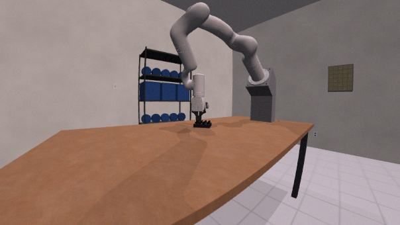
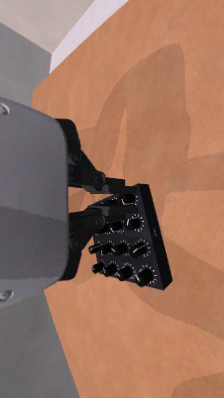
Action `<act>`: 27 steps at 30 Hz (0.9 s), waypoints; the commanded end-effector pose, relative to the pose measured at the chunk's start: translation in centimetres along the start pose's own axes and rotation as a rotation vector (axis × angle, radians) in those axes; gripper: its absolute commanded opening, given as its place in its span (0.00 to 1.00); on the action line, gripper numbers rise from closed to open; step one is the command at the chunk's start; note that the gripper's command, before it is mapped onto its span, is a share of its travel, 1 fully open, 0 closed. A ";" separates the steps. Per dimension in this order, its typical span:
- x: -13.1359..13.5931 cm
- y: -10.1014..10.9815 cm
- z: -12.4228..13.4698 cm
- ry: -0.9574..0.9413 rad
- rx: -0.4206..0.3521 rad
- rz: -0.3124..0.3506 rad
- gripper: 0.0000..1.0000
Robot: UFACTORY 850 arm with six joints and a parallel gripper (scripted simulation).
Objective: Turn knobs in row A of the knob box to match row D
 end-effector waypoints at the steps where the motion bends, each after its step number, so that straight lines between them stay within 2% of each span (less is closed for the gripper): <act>1: 0.0 0.0 0.0 0.101 0.000 -0.010 0.08; 11: 0.0 0.0 0.0 0.243 0.001 -0.010 0.08; 27: 0.0 0.0 0.0 0.326 0.001 -0.010 0.08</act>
Point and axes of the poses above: the point where the finger pads meet when closed, its own y axis back along the fingers, its own x axis across the jaws, z = x × y, the point moved 3 cm from there along y, back along the fingers, and after that the axes turned 15 degrees about y, right-handed, at the moved point
